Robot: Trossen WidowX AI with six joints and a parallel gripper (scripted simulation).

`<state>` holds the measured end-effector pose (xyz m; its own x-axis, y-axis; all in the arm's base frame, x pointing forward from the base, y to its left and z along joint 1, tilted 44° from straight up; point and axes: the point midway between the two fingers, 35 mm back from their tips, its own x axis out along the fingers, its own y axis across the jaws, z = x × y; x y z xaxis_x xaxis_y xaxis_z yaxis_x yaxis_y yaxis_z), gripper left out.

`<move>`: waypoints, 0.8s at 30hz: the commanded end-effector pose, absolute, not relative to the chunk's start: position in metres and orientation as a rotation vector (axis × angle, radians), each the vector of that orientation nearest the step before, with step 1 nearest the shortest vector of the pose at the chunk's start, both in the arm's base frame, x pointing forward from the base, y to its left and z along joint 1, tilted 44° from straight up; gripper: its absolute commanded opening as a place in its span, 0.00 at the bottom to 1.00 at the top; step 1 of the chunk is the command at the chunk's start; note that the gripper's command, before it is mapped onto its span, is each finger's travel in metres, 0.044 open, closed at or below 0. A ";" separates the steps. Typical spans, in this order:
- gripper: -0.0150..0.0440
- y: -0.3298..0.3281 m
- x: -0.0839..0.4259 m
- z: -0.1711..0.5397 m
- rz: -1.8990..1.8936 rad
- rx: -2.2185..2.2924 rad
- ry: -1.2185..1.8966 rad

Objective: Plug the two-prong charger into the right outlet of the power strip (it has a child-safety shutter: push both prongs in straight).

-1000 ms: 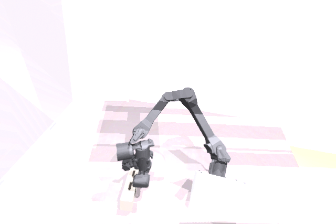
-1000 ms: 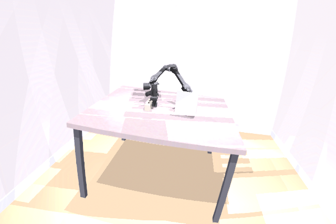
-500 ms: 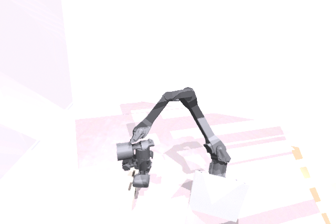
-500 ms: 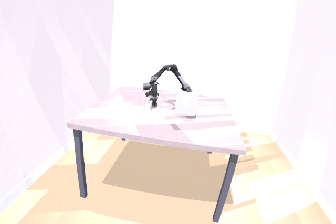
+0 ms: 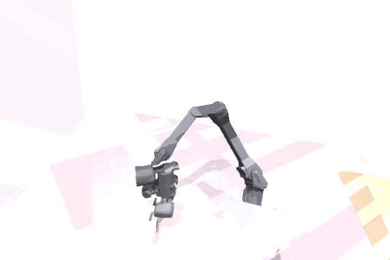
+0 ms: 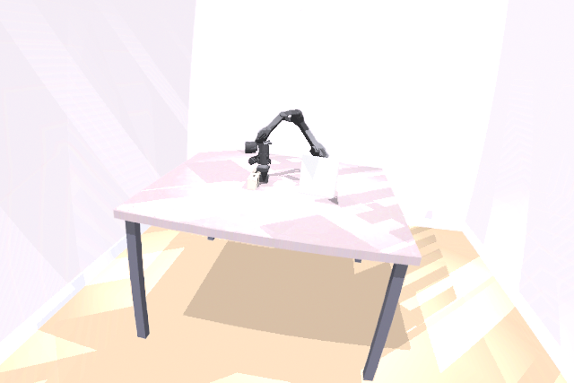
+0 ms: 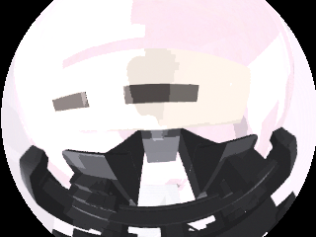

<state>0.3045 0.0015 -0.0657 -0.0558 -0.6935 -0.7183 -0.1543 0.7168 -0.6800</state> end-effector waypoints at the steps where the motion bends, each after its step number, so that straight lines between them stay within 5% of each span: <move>1: 0.25 0.002 0.313 -0.065 -0.510 -0.698 1.564; 17: 0.25 0.001 0.305 -0.066 -0.505 -0.705 1.596; 24: 0.57 0.001 0.305 -0.066 -0.505 -0.705 1.596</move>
